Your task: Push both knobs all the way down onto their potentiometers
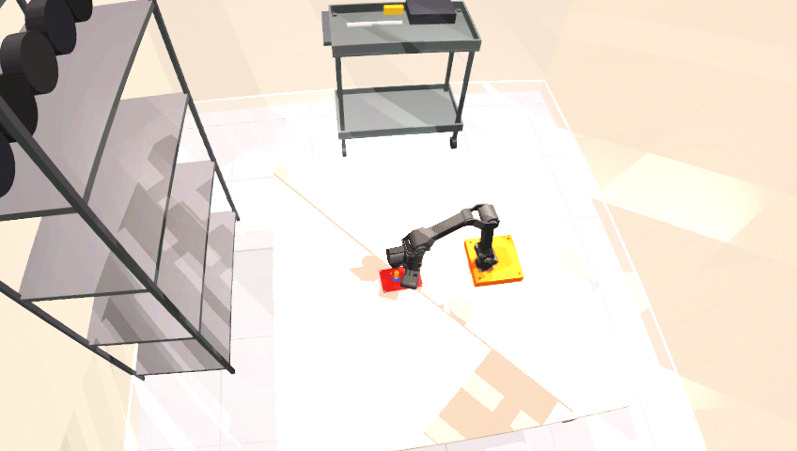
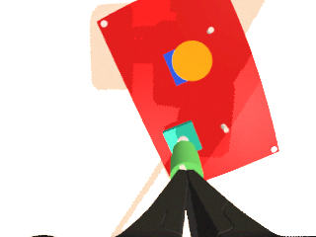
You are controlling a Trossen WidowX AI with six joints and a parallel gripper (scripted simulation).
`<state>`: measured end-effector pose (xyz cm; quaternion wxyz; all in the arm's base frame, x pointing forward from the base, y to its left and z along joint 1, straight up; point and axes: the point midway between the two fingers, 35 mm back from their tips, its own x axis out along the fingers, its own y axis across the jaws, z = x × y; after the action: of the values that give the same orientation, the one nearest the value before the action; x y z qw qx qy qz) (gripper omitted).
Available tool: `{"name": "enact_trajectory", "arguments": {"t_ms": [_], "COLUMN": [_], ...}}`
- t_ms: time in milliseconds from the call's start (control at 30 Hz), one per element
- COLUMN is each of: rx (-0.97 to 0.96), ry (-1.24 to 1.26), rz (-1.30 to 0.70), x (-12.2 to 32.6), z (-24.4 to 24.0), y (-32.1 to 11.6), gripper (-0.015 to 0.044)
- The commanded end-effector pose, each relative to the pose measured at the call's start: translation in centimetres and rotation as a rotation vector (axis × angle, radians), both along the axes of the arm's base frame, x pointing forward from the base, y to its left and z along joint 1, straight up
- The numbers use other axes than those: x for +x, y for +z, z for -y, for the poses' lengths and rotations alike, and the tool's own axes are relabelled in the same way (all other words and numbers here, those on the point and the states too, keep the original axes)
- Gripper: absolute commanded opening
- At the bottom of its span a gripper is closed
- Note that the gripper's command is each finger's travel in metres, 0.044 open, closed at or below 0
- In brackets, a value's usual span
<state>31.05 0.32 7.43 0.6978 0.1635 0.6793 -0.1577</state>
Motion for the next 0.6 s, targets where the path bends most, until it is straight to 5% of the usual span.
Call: {"name": "enact_trajectory", "arguments": {"t_ms": [0, 567], "rx": [-0.004, -0.004], "ry": [0.003, 0.003], "rz": [-0.006, -0.006], "x": [0.09, 0.10], "z": [0.06, 0.06], "y": [-0.87, -1.37], "gripper": [0.0000, 0.0000]}}
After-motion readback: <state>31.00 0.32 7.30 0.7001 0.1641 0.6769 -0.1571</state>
